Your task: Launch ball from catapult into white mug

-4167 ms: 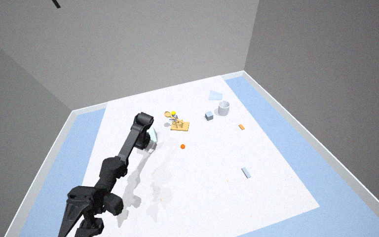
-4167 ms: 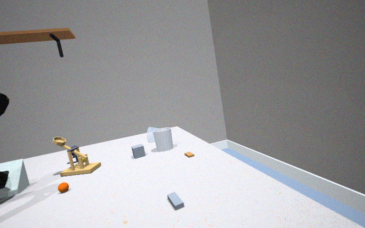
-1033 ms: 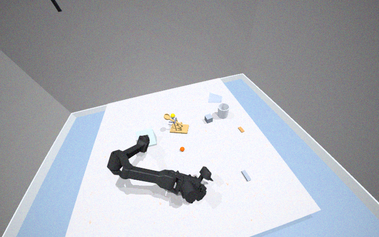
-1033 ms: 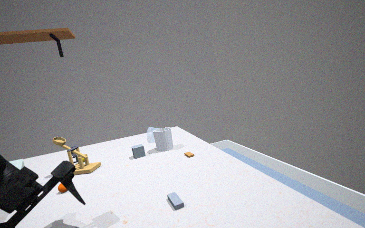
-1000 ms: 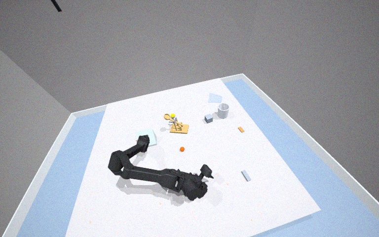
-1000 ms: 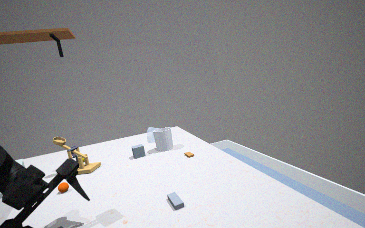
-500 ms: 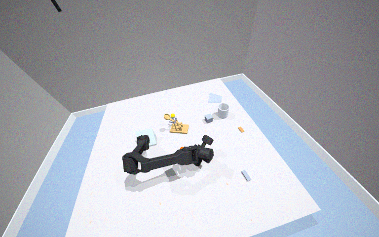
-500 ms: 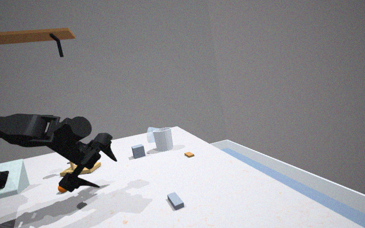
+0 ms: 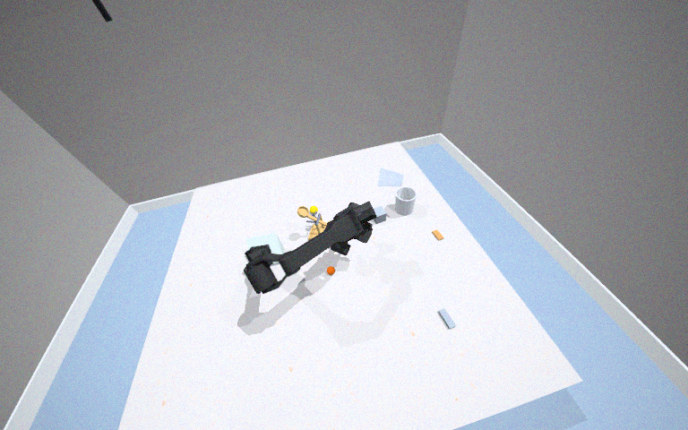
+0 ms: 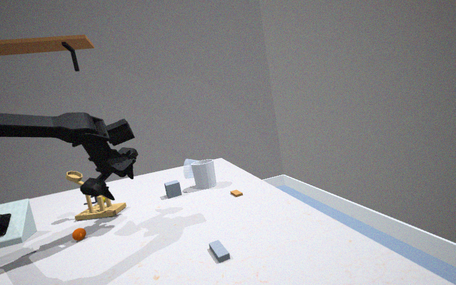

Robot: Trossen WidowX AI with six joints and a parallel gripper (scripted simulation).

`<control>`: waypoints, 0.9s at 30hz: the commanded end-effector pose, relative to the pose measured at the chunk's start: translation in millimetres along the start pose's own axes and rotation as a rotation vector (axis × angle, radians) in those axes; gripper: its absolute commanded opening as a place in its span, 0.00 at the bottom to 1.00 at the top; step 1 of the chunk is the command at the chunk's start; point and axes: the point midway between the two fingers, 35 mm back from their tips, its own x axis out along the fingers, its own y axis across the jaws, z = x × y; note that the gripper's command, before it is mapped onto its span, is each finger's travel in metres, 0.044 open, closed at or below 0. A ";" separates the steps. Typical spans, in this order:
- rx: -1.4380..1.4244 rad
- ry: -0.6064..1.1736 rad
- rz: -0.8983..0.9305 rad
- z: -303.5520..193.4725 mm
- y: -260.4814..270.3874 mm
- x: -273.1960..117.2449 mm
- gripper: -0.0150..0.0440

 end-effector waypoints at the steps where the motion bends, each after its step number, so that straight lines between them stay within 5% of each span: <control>1: -0.045 0.027 -0.072 -29.5 13.4 -0.3 1.00; 21: -0.302 -0.083 -0.477 -169.7 29.7 -17.8 1.00; 27: -0.302 -0.083 -0.477 -169.7 29.7 -17.8 0.73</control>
